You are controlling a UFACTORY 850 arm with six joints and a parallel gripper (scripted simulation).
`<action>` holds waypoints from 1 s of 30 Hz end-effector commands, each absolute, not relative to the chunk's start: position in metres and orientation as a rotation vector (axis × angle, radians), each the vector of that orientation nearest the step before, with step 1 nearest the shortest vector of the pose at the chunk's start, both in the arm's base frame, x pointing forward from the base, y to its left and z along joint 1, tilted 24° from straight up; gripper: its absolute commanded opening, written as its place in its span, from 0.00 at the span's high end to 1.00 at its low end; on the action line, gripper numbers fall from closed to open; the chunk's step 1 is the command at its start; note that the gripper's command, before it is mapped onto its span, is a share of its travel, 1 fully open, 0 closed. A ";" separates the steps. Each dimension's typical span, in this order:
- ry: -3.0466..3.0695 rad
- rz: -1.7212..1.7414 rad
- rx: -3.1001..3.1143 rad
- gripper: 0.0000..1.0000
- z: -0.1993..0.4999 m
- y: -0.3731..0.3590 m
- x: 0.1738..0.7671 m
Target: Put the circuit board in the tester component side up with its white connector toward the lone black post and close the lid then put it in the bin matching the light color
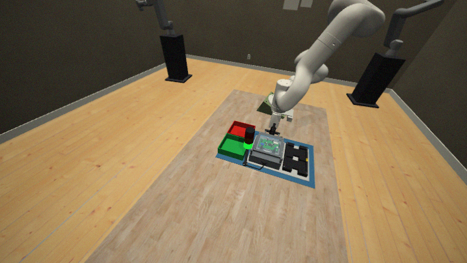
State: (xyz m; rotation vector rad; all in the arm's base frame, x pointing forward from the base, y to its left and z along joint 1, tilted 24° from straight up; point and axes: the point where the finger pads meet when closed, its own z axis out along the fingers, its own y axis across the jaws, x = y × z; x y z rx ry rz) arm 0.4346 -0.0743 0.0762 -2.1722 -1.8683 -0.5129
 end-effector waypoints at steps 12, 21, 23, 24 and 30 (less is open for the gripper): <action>-1.869 -0.514 -2.173 1.00 0.077 -0.075 0.435; -1.869 -0.514 -2.173 1.00 0.077 -0.075 0.435; -1.869 -0.514 -2.173 1.00 0.077 -0.075 0.435; -1.869 -0.514 -2.173 1.00 0.077 -0.075 0.435; -1.869 -0.515 -2.173 1.00 0.082 -0.077 0.435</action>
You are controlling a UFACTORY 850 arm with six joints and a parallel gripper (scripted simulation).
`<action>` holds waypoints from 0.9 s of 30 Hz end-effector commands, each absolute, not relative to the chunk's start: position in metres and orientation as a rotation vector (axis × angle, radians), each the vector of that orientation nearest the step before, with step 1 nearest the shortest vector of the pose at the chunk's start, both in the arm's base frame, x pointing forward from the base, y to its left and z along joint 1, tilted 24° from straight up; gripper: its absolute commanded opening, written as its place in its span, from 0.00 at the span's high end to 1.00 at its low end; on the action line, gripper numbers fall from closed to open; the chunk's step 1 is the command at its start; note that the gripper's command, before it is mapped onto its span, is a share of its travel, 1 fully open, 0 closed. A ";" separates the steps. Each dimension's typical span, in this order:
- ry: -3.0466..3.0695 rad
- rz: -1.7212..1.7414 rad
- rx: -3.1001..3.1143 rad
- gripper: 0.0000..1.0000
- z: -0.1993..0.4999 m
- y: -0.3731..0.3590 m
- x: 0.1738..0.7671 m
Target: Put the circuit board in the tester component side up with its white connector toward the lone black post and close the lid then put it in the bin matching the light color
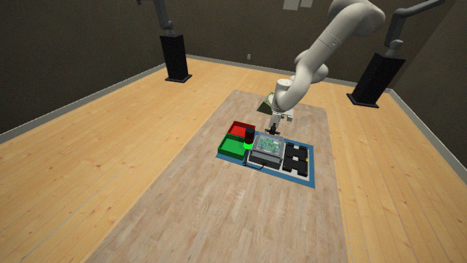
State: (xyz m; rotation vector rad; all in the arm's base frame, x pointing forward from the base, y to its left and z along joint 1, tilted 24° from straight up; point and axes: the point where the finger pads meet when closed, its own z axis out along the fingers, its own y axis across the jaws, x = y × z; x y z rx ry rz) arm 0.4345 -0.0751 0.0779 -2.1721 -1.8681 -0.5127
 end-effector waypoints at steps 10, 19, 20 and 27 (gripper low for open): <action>-1.869 -0.515 -2.173 1.00 0.105 -0.087 0.437; -1.869 -0.515 -2.173 1.00 0.126 -0.098 0.441; -1.869 -0.515 -2.173 1.00 0.128 -0.099 0.442; -1.869 -0.514 -2.173 1.00 0.136 -0.103 0.444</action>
